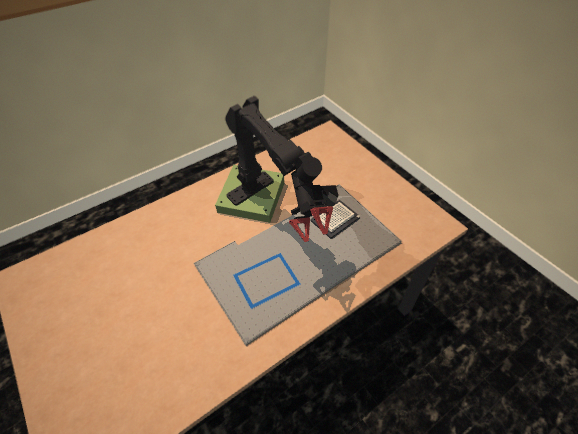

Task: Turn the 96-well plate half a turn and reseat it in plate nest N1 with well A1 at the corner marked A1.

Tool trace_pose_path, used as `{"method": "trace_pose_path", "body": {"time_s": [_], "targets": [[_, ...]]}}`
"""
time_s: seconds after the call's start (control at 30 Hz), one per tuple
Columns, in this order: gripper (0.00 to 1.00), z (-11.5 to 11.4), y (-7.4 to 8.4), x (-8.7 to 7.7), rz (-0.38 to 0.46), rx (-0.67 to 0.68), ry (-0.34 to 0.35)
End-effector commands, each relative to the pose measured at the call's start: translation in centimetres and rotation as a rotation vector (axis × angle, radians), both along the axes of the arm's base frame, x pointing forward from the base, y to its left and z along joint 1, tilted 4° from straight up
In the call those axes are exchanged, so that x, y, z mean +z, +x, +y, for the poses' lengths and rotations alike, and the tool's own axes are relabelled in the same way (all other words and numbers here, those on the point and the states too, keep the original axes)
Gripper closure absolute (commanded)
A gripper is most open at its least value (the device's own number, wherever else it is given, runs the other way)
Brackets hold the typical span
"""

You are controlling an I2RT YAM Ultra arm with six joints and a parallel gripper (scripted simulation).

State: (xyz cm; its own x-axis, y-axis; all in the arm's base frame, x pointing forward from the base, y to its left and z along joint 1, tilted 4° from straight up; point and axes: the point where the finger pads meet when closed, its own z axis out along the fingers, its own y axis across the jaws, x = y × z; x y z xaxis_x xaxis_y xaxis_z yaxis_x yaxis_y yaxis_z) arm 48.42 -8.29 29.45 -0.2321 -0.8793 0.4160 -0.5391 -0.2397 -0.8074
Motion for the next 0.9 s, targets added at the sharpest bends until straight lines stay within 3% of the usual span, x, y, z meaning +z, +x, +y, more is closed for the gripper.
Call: {"method": "trace_pose_path", "body": {"time_s": [0.0, 0.53, 0.67, 0.87], "targets": [[0.0, 0.0, 0.0, 0.6, -0.016, 0.0, 0.0], [0.0, 0.0, 0.0, 0.6, -0.016, 0.0, 0.0], [0.0, 1.6, 0.2, -0.6, 0.048, 0.05, 0.083], [0.0, 3.8, 0.4, -2.3, 0.072, 0.061, 0.105]]}}
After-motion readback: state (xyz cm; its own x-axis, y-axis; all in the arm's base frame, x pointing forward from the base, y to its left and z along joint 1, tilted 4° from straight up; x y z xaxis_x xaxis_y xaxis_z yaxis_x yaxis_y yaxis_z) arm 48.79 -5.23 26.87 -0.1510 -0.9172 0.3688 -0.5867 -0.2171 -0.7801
